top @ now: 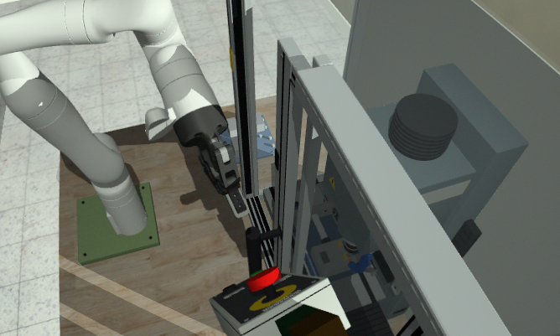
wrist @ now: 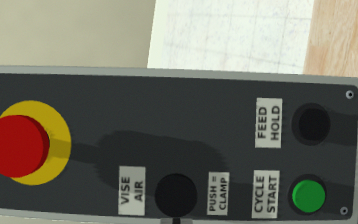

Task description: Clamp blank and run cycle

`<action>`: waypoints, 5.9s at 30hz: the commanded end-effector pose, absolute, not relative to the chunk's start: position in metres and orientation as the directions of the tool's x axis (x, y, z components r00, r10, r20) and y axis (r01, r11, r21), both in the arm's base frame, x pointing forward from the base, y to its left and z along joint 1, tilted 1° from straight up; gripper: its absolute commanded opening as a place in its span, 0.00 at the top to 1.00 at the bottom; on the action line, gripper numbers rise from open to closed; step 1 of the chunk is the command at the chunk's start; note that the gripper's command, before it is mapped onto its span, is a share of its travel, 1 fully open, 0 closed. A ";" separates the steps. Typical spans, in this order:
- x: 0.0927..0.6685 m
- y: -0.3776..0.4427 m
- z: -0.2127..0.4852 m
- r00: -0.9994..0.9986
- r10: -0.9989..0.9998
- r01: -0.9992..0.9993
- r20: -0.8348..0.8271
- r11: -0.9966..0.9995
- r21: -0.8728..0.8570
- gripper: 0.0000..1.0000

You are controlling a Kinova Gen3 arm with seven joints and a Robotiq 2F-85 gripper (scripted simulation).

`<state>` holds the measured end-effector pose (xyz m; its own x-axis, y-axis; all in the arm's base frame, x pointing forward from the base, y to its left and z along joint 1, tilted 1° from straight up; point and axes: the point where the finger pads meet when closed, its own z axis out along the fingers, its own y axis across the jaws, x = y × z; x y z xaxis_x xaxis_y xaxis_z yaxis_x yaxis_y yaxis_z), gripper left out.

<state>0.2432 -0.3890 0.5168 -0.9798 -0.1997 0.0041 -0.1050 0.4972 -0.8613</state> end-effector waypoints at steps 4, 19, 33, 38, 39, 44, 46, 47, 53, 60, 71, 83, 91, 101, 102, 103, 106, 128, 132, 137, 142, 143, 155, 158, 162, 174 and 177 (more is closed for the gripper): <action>0.243 -0.388 0.518 -0.981 -0.195 -0.095 -0.005 0.500 -0.861 0.90; 0.228 -0.362 0.478 -0.979 -0.203 -0.143 0.003 0.676 -0.723 0.90; 0.213 -0.336 0.439 -0.978 -0.208 -0.174 0.000 0.816 -0.552 0.90; 0.213 -0.336 0.439 -0.978 -0.208 -0.174 0.000 0.816 -0.552 0.90; 0.213 -0.336 0.439 -0.978 -0.208 -0.174 0.000 0.816 -0.552 0.90; 0.200 -0.316 0.408 -0.978 -0.209 -0.191 -0.004 0.898 -0.396 0.90; 0.197 -0.310 0.400 -0.978 -0.210 -0.195 -0.004 0.915 -0.353 0.90; 0.197 -0.310 0.400 -0.978 -0.210 -0.195 -0.004 0.915 -0.353 0.90; 0.197 -0.310 0.400 -0.978 -0.210 -0.195 -0.004 0.915 -0.353 0.90; 0.196 -0.309 0.398 -0.978 -0.209 -0.202 -0.006 0.953 -0.227 0.90; 0.196 -0.308 0.397 -0.978 -0.210 -0.208 -0.005 0.969 -0.136 0.90; 0.196 -0.308 0.397 -0.977 -0.213 -0.213 -0.004 0.977 0.011 0.90; 0.196 -0.308 0.397 -0.977 -0.213 -0.213 -0.004 0.977 0.011 0.90; 0.196 -0.307 0.397 -0.977 -0.213 -0.213 -0.004 0.977 0.011 0.90; 0.196 -0.307 0.397 -0.977 -0.213 -0.213 -0.004 0.977 0.011 0.90; 0.196 -0.307 0.397 -0.977 -0.213 -0.213 -0.004 0.977 0.011 0.90; 0.196 -0.307 0.397 -0.977 -0.213 -0.213 -0.004 0.977 0.011 0.90; 0.195 -0.308 0.397 -0.997 -0.077 -0.077 -0.003 0.997 0.009 0.90; 0.196 -0.308 0.397 -1.000 0.013 0.013 -0.002 1.000 0.012 0.90; 0.196 -0.308 0.397 -1.000 0.013 0.013 -0.002 1.000 0.012 0.90; 0.196 -0.308 0.397 -1.000 0.013 0.013 -0.002 1.000 0.012 0.90; 0.194 -0.309 0.396 -1.000 0.011 0.011 -0.002 1.000 0.009 0.20; 0.194 -0.309 0.396 -1.000 0.011 0.011 -0.002 1.000 0.009 0.20; 0.194 -0.309 0.396 -1.000 0.011 0.011 -0.002 1.000 0.009 0.20; 0.194 -0.309 0.396 -1.000 0.011 0.011 -0.002 1.000 0.009 0.20; 0.194 -0.309 0.396 -1.000 0.011 0.011 -0.002 1.000 0.009 0.20; 0.194 -0.315 0.396 -1.000 0.012 0.012 -0.002 1.000 0.010 0.20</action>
